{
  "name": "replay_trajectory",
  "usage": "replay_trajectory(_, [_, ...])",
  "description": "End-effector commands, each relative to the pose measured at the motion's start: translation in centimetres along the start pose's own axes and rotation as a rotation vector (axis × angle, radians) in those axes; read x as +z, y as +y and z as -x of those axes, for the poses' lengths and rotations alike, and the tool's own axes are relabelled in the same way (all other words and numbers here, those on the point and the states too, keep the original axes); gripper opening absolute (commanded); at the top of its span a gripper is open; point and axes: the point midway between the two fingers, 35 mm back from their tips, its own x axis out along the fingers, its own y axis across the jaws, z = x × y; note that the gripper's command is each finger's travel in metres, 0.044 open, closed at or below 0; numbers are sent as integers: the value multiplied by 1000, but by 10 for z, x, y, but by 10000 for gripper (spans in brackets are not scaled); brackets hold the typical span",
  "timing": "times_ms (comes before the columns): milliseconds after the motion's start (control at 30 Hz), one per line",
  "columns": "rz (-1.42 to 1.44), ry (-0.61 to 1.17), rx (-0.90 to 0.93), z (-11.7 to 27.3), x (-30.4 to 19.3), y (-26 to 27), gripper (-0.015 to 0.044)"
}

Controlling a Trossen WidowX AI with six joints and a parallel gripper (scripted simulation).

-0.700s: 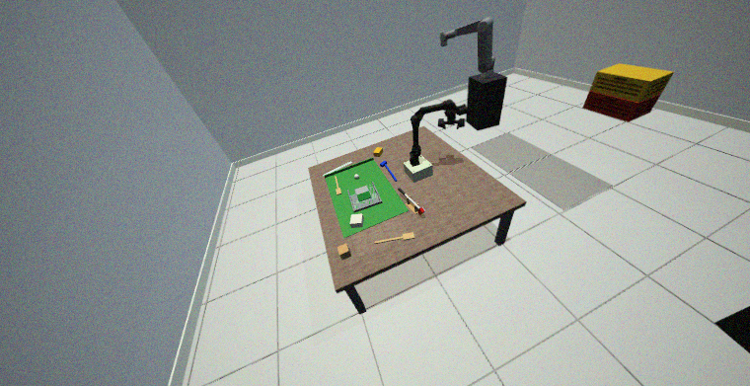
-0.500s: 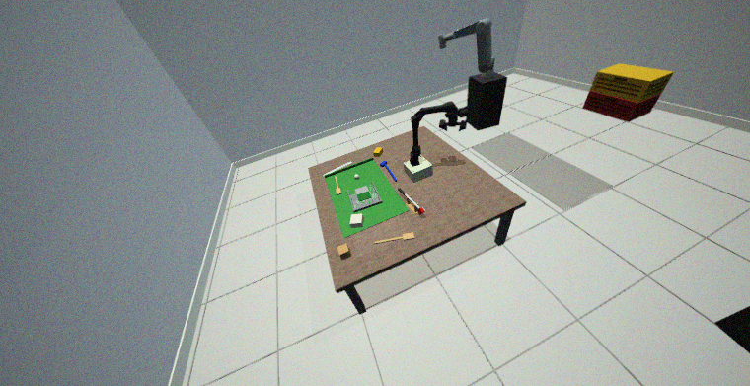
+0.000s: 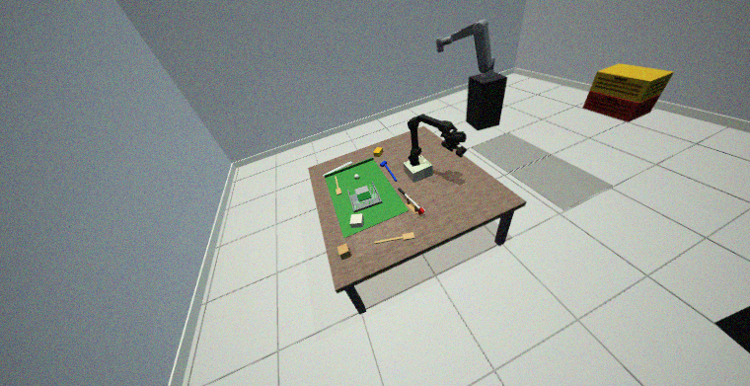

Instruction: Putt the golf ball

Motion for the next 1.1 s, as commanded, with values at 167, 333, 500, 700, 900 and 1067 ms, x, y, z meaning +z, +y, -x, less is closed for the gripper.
replay_trajectory(167, [-412, 53, -191, 19, -141, -46, 440])
replay_trajectory(333, [-634, 77, -275, 29, -218, -43, 440])
replay_trajectory(500, [-860, 102, -355, 38, -291, -21, 440])
replay_trajectory(700, [-1137, 130, -442, 44, -369, 27, 440])
replay_trajectory(900, [-1403, 155, -515, 44, -426, 88, 440])
replay_trajectory(1067, [-1431, 157, -523, 45, -434, 91, 440])
